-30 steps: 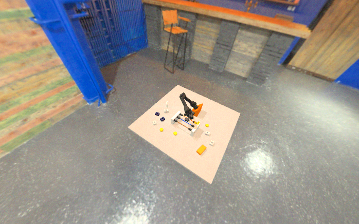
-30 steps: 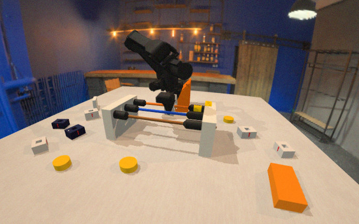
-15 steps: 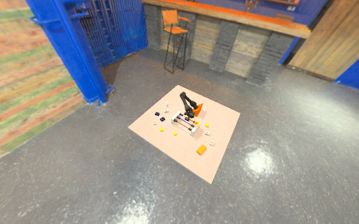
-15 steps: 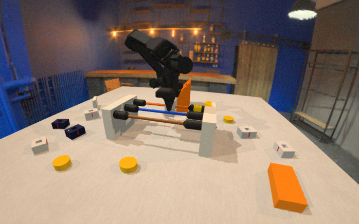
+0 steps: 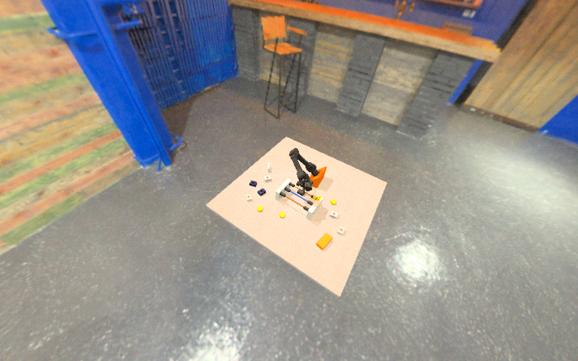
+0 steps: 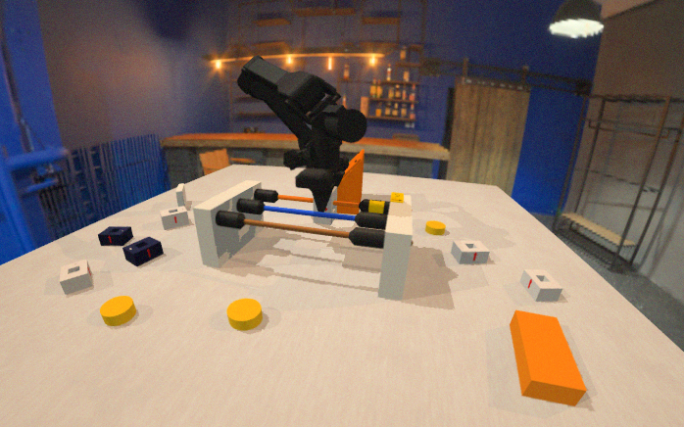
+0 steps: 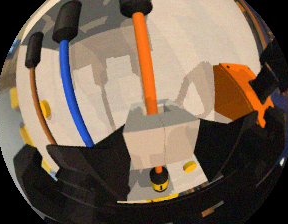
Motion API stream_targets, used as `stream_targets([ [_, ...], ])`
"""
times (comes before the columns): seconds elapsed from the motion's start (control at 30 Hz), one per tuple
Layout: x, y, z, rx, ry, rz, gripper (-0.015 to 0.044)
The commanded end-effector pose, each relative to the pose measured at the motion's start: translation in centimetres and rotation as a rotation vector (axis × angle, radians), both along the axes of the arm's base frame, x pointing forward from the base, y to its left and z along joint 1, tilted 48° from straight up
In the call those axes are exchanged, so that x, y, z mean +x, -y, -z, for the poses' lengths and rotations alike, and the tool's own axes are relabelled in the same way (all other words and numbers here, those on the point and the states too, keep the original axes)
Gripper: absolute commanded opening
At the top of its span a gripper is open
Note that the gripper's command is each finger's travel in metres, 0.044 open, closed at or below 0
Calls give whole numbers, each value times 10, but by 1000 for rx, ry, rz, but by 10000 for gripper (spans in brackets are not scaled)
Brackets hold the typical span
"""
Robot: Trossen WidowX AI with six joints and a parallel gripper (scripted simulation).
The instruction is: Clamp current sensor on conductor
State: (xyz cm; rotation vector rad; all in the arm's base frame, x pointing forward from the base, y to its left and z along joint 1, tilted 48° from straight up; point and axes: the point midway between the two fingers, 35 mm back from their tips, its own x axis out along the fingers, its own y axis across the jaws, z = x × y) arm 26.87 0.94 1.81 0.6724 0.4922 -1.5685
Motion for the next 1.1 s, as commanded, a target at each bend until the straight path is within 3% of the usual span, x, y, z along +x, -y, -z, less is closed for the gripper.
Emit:
stream_targets([
  [0.0, 2, 0, -1, -2, 4, -5, 0],
  [0.7, 2, 4, 3, -2, 4, -3, 0],
  [1.03, 1, 0, 0, 1, 3, -2, 263],
  [1.07, 1, 0, 0, 1, 3, -2, 268],
])
